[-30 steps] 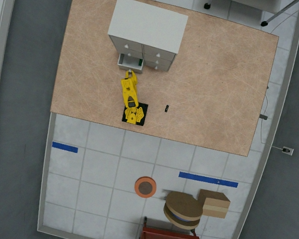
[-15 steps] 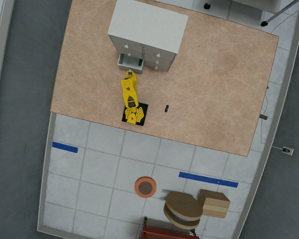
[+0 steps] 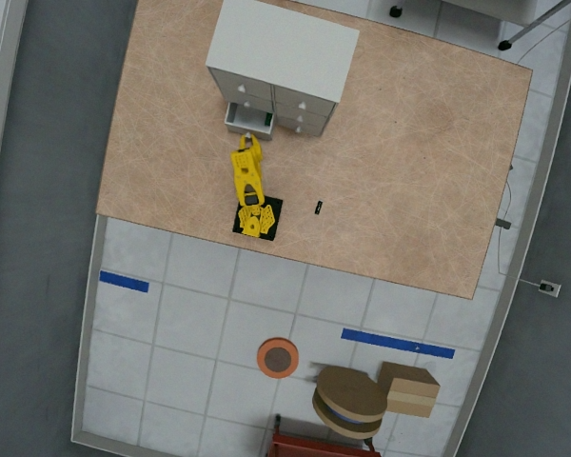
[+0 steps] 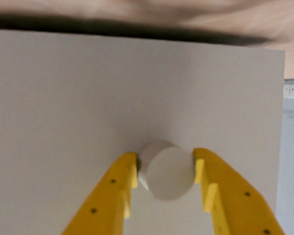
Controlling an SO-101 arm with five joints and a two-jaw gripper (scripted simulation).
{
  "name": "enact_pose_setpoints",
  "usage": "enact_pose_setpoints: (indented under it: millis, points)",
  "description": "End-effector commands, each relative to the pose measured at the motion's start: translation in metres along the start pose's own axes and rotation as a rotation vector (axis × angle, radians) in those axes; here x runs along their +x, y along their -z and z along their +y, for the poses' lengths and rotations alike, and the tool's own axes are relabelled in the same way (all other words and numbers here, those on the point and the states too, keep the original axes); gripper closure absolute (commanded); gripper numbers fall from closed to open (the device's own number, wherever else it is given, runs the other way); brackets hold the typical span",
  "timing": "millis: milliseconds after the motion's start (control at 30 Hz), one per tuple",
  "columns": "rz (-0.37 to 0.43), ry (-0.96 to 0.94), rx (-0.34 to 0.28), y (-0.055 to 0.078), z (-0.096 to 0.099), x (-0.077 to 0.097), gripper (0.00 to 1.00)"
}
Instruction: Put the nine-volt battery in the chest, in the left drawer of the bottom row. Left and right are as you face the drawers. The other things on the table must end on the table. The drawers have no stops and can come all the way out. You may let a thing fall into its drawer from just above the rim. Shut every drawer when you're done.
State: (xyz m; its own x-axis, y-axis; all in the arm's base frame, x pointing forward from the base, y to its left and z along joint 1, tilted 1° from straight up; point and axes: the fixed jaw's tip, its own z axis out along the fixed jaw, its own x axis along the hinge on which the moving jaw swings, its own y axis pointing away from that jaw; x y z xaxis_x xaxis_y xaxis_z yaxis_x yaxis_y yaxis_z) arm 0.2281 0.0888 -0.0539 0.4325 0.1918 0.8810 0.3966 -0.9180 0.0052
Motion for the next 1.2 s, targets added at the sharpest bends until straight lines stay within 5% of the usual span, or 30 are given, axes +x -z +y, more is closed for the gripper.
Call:
enact_pose_setpoints:
  millis: [0,1167]
  points:
    - [0.013,-0.004,-0.008,-0.006,0.002,0.005,1.00]
    - [0.013,-0.020,-0.027,-0.024,0.008,0.014,1.00]
